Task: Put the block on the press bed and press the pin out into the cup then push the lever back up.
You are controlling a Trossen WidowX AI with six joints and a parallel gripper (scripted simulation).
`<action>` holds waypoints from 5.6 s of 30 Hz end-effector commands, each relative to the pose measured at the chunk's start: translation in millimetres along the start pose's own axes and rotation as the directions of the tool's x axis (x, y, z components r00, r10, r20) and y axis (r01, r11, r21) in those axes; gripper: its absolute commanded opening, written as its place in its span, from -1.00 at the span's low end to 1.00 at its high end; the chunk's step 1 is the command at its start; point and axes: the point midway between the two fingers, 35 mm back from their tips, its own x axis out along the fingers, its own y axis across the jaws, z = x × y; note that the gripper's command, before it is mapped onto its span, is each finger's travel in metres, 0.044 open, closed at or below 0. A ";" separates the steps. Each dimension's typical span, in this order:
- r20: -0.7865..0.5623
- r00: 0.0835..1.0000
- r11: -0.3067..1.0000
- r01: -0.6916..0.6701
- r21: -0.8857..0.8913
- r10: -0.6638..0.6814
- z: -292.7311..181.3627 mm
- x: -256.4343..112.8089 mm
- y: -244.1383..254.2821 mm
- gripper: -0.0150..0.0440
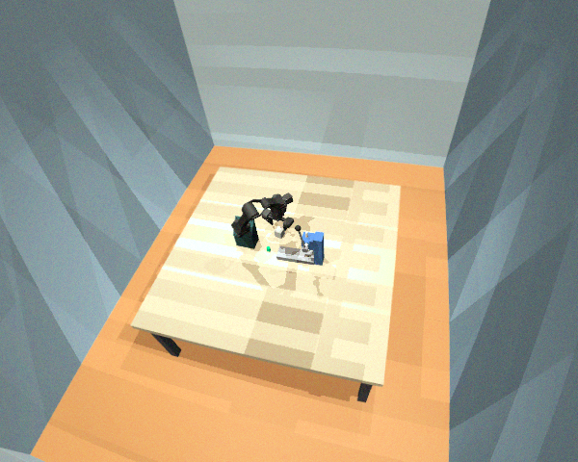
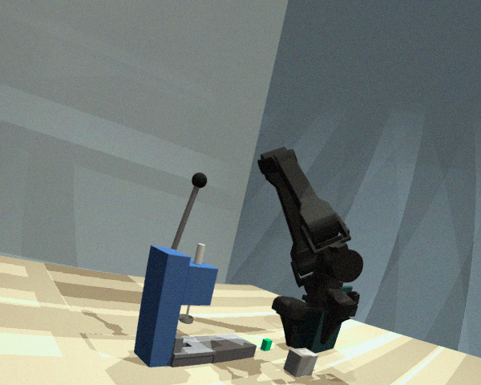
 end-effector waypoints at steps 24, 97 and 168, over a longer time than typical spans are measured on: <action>-0.008 1.000 1.000 0.000 -0.010 0.000 -0.7 45.2 0.6 1.00; -0.001 1.000 1.000 0.000 -0.021 0.000 -78.7 -72.4 -57.6 -0.49; -0.016 1.000 -0.294 0.015 0.956 0.000 -138.8 -83.7 -76.3 -0.49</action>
